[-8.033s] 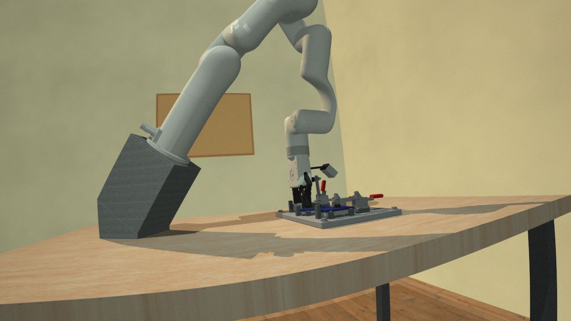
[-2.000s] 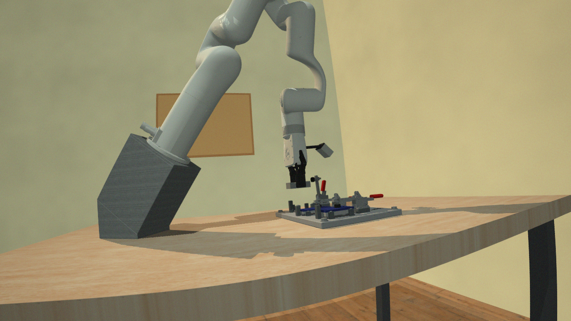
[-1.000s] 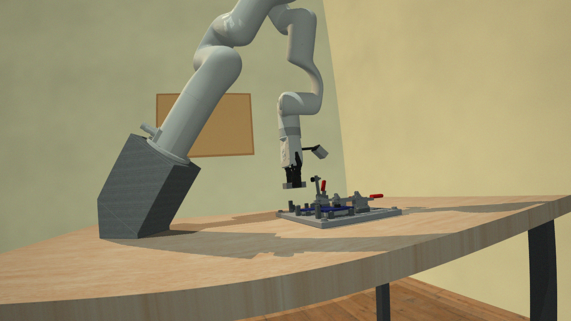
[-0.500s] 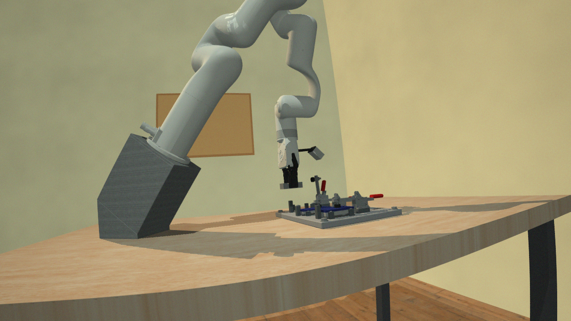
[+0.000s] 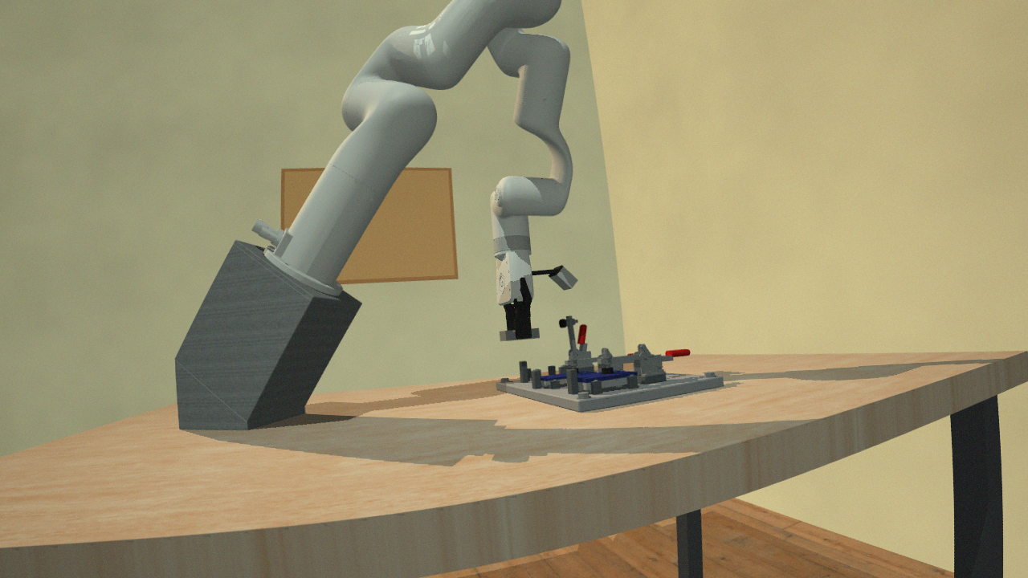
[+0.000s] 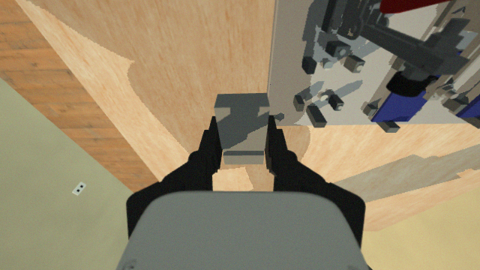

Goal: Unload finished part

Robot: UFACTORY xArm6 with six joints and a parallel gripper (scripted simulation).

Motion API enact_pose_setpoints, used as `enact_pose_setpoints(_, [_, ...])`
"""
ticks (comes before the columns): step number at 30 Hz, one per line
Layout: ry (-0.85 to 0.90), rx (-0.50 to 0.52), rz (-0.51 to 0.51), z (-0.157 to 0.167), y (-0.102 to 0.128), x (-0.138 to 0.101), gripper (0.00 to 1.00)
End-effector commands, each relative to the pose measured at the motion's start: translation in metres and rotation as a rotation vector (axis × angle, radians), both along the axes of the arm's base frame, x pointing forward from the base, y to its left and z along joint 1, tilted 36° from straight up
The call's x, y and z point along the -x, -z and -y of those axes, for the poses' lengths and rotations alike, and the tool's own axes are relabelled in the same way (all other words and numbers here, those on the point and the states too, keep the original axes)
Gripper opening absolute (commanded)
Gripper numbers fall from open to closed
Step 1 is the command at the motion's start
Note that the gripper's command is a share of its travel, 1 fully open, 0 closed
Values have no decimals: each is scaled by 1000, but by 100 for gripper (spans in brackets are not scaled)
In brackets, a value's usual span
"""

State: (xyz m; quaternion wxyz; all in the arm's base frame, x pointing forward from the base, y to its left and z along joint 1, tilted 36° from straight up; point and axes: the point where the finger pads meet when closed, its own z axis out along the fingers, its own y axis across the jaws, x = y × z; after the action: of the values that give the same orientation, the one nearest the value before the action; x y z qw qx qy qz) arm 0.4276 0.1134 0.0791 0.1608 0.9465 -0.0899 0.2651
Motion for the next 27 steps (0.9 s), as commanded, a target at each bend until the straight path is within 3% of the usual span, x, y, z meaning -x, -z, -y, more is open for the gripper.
enact_pose_setpoints(1, [-1,-1,2,-7,1,-2,0])
enact_pose_setpoints(27, [-1,-1,2,-17,3,-5,0])
